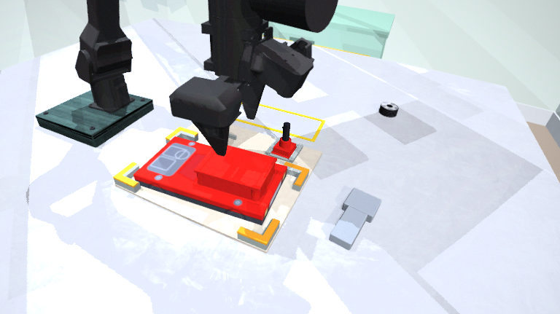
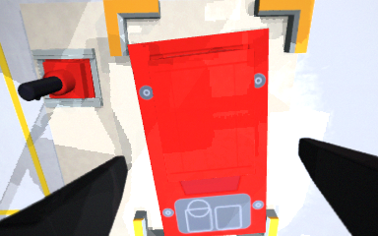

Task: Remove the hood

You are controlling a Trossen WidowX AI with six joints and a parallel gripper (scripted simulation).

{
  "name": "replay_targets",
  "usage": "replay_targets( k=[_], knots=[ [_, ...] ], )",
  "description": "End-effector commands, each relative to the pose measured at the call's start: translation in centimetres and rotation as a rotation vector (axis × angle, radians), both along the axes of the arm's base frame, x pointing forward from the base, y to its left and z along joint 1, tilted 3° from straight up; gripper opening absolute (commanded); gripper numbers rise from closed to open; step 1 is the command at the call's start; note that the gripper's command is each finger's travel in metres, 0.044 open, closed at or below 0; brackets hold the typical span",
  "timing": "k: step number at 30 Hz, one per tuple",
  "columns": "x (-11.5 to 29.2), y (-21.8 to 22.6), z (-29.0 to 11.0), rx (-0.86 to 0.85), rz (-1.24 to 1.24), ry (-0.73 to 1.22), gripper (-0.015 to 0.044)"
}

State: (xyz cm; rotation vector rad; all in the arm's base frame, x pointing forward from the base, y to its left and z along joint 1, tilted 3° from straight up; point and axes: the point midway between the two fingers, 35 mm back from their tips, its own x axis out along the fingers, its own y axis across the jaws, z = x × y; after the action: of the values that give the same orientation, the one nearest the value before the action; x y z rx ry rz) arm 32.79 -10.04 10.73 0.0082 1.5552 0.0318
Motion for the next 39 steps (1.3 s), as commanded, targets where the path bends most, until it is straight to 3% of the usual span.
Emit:
replay_targets(
  k=[1,39],
  knots=[
    [-0.1,0.0,-0.5,0.000,0.000,0.007,0.0440],
    [0.0,0.0,-3.7,0.000,0.000,0.007,0.0440]
  ],
)
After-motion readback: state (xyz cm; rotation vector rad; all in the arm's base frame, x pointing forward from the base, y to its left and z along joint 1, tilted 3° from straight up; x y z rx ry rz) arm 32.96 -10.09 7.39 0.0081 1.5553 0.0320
